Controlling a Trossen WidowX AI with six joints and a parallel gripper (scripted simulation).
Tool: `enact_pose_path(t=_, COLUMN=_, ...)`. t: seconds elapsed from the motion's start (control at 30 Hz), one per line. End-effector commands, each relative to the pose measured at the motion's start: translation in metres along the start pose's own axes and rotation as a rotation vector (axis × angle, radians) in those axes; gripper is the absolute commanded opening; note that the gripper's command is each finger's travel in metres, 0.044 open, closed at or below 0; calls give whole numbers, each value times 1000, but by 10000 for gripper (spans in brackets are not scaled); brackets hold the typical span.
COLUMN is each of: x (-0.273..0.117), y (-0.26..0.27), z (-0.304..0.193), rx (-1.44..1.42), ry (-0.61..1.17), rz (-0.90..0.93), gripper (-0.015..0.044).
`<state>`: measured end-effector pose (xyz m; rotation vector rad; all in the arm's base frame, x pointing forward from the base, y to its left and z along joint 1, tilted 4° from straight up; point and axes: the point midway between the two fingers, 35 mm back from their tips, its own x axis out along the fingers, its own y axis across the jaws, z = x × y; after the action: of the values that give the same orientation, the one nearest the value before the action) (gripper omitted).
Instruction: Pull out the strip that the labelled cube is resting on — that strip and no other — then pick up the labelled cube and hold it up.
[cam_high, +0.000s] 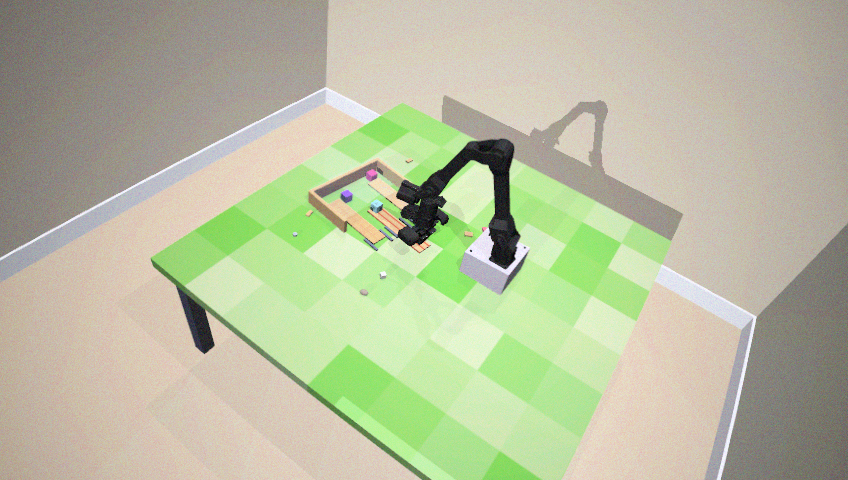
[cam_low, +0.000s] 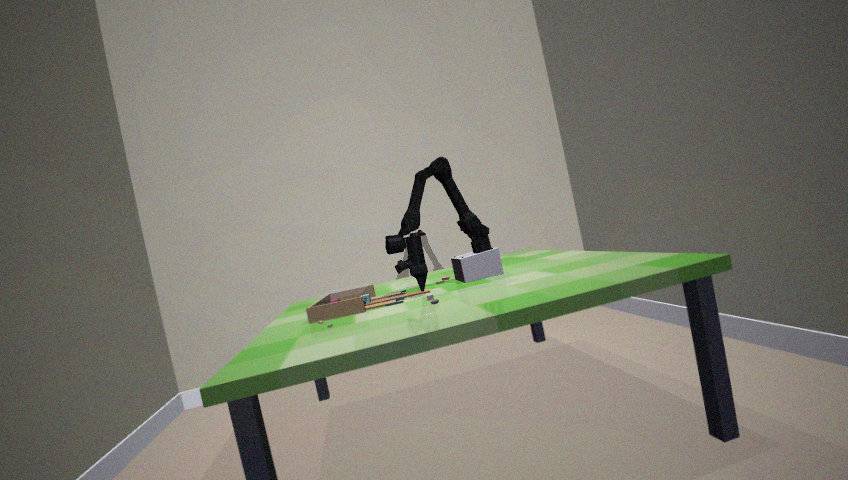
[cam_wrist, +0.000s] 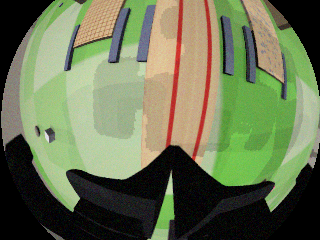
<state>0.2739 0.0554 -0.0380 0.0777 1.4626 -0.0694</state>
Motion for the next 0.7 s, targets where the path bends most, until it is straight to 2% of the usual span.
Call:
enact_pose_path(t=0.0, x=4, y=-1, z=-14, rx=-1, ry=25, rz=-8, gripper=0)
enact_pose_path(t=0.67, x=3, y=-1, z=-45, rx=-1, ry=28, rz=-8, gripper=0)
